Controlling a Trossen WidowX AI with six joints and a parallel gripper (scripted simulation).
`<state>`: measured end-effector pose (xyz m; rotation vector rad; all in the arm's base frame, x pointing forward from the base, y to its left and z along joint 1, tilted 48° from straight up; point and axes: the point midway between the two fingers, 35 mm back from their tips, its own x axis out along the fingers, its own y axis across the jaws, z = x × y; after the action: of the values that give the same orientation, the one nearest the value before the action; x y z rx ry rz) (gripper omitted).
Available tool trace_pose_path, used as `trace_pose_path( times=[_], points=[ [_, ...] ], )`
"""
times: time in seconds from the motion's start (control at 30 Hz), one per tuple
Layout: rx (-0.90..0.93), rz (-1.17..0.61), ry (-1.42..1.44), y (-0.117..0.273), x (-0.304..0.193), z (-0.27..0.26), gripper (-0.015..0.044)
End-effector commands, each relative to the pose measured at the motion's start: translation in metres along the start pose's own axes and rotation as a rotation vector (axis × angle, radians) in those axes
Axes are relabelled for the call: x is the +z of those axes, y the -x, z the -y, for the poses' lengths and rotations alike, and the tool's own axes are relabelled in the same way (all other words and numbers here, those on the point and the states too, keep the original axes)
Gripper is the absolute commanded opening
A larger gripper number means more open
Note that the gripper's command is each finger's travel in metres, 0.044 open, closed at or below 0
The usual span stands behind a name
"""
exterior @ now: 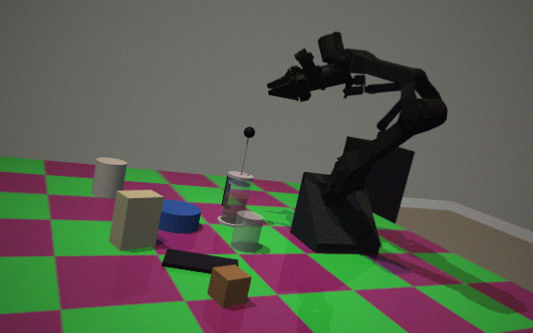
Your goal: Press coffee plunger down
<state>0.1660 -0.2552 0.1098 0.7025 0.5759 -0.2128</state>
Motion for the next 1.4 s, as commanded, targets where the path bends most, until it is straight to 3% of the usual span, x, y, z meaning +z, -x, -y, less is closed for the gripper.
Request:
trace_pose_path(
  times=[0.0,0.3,1.37],
  points=[
    [0.04,-0.099,-0.187,-0.012,-0.033,-0.015,0.044],
    [0.032,-0.099,-0.192,-0.036,-0.084,-0.026,0.044],
    [0.037,-0.097,-0.189,-0.077,-0.087,-0.029,0.044]
  ],
)
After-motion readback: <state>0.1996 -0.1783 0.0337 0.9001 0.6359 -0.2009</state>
